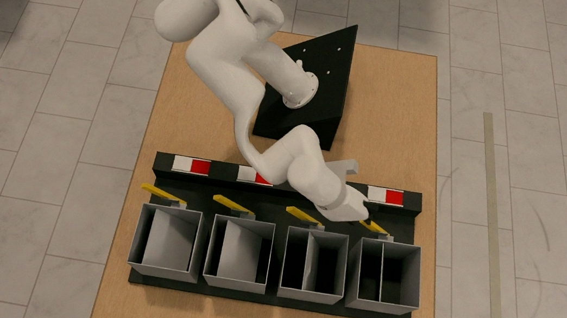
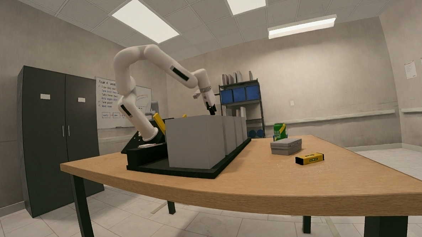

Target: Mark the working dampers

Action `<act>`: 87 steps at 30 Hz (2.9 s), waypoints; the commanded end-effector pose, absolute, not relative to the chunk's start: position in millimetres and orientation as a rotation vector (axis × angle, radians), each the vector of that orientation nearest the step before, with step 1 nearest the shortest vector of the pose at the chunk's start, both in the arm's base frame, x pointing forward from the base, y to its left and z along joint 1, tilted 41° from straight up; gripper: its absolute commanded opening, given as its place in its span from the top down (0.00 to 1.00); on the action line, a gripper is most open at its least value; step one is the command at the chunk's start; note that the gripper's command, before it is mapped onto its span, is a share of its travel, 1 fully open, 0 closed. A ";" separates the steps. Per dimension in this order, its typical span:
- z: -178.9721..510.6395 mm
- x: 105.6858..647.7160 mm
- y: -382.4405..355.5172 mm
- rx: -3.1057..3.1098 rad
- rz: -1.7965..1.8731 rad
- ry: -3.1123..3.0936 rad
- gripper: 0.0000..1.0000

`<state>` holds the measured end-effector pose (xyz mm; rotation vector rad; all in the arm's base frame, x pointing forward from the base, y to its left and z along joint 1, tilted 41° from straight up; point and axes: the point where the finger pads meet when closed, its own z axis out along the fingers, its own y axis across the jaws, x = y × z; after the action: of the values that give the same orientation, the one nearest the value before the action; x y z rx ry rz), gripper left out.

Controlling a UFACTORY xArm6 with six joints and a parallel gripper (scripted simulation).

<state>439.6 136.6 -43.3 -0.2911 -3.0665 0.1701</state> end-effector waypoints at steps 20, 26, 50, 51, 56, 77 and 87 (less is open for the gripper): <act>-97.1 508.2 187.4 -0.258 0.914 -2.892 0.61; -106.0 518.5 195.4 -0.252 1.028 -2.847 0.61; -107.9 519.6 196.9 -0.253 1.056 -2.835 0.61; -107.9 519.6 196.9 -0.253 1.056 -2.835 0.61; -107.9 519.6 196.9 -0.253 1.056 -2.835 0.61; -107.9 519.6 196.9 -0.253 1.056 -2.835 0.61; -107.9 519.6 196.9 -0.253 1.056 -2.835 0.61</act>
<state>518.2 195.1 -109.8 -0.2525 -2.8288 1.0588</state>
